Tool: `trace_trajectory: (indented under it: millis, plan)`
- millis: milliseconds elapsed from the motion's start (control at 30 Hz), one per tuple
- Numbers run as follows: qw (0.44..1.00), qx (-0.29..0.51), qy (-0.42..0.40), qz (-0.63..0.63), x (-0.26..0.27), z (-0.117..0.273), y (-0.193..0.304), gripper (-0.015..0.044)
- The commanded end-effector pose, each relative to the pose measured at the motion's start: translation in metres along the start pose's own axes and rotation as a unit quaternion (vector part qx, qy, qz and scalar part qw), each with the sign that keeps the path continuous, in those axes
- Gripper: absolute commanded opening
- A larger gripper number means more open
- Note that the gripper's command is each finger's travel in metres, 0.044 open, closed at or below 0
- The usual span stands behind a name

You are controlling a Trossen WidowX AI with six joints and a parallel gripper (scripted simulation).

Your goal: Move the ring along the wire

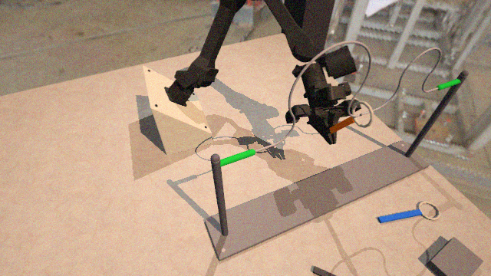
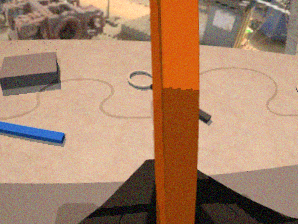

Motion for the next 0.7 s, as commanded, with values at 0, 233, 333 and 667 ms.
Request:
trace_trajectory:
  millis: [0, 233, 333, 667]
  plan:
    - [1.000, -0.002, 0.011, 0.017, -0.008, -0.001, 0.002, -0.0150]
    - [0.997, -0.010, 0.037, 0.065, -0.023, -0.003, 0.001, -0.0150]
    - [0.995, -0.013, 0.051, 0.090, -0.031, -0.004, 0.000, -0.0150]
    - [0.978, -0.027, 0.100, 0.179, -0.055, -0.004, -0.006, -0.0150]
Point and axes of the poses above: the point midway between the two fingers, 35 mm back from their tips, its own z axis back along the fingers, its own x axis across the jaws, y = z × x, the point moved 6 cm from there along z, back along the fingers, and after that the axes turned 3 degrees about -z, right-handed, at the moved point
